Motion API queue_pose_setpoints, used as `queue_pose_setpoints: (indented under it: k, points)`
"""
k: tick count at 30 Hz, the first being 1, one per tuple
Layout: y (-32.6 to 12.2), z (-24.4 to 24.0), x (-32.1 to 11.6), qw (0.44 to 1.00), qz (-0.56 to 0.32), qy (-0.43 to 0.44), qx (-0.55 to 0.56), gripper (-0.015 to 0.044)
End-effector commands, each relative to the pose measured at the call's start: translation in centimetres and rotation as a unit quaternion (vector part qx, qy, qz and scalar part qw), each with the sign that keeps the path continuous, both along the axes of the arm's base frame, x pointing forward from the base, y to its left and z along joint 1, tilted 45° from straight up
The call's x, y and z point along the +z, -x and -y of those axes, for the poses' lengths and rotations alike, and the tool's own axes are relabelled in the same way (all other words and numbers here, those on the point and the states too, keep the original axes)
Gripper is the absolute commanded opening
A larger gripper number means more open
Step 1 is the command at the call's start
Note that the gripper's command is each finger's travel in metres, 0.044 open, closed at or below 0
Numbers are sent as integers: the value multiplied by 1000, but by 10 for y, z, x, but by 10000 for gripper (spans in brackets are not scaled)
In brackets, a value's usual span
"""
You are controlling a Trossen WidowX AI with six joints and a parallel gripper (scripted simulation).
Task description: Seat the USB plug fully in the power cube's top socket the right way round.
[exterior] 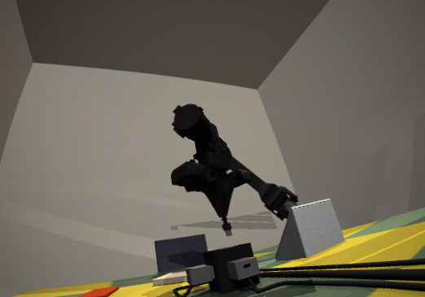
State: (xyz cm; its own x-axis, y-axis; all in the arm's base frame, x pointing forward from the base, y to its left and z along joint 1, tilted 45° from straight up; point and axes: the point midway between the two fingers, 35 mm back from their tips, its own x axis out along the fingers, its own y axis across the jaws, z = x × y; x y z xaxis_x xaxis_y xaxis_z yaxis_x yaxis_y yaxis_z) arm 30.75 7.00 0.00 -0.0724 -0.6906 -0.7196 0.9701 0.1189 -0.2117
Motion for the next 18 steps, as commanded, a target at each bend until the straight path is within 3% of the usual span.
queue_pose_setpoints:
  k: [1, 12, 18]
  points:
    - [1, 0, 0, 999, 32, 4, -35, 0]
    - [1, 0, 0, 982, 130, 14, -136, 0]
    - [1, 0, 0, 980, 136, 15, -143, 0]
